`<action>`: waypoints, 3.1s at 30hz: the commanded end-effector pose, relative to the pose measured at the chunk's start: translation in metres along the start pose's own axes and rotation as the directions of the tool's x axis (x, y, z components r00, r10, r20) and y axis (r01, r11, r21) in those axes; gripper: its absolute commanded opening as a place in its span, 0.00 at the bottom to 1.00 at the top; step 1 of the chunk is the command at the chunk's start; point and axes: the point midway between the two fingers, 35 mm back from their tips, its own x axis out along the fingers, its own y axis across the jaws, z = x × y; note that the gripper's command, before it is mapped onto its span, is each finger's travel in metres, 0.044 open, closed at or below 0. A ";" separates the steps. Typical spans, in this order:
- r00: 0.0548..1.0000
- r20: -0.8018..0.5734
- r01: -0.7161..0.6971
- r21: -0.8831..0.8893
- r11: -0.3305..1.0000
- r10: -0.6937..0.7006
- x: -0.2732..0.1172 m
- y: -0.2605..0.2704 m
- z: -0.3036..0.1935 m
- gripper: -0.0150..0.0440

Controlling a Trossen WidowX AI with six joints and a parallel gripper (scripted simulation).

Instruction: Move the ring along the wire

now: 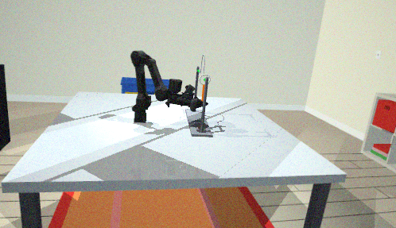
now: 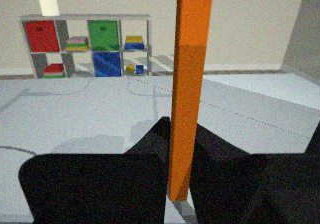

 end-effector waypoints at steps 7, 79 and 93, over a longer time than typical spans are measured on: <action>1.000 0.000 0.001 0.011 1.000 -0.001 0.000 0.012 0.000 0.00; 0.881 -0.141 -0.065 0.910 0.410 0.452 -0.063 0.170 0.102 0.00; 0.829 -0.027 -0.057 0.990 0.133 0.559 -0.076 0.178 0.148 0.00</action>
